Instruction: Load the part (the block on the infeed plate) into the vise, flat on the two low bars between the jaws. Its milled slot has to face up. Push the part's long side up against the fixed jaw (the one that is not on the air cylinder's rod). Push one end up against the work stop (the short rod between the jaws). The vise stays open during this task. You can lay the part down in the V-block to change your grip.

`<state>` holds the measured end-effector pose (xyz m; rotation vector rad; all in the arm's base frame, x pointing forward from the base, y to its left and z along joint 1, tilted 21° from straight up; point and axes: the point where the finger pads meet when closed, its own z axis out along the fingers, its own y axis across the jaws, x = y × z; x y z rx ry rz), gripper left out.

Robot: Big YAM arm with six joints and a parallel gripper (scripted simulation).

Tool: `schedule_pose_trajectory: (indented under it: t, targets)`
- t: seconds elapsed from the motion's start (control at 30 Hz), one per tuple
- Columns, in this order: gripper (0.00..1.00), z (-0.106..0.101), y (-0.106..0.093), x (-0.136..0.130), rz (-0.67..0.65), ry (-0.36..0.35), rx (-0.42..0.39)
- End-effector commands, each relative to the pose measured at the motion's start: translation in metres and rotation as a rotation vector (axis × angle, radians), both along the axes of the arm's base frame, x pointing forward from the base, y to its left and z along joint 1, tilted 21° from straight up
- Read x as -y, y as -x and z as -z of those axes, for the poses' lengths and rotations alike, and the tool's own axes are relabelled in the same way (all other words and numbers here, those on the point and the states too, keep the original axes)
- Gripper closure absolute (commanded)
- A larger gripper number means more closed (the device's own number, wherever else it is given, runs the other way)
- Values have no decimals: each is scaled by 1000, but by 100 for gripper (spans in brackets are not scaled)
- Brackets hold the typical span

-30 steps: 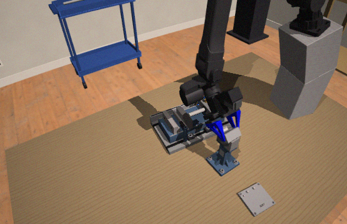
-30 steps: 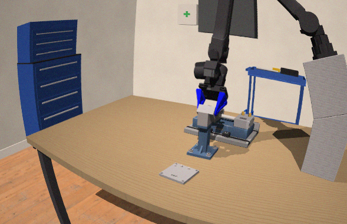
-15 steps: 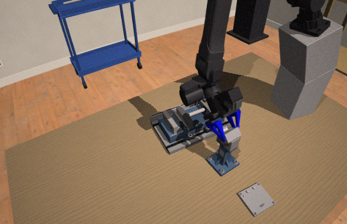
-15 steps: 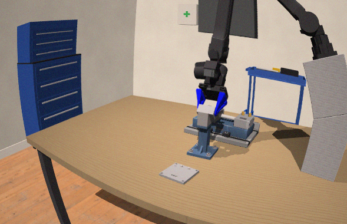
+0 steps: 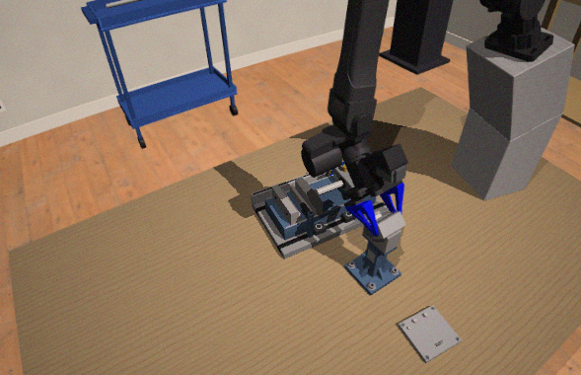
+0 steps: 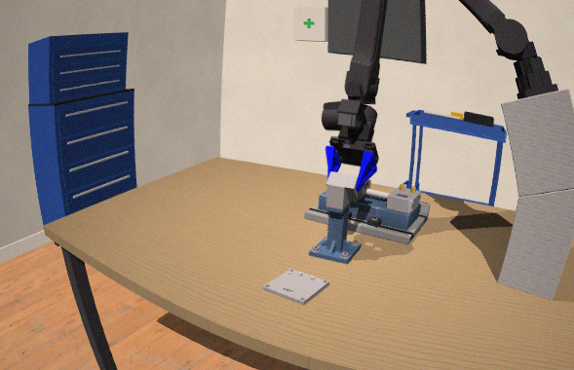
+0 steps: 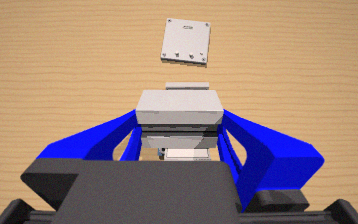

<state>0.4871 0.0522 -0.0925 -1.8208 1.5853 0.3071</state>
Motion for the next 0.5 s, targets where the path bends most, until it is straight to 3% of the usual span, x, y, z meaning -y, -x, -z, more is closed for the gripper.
schedule_pose_trajectory:
  t: [0.0,0.47]
  targets:
    - [100,-18,-3,4,6,-1,19]
    - [100,-24,1,1,6,-2,14]
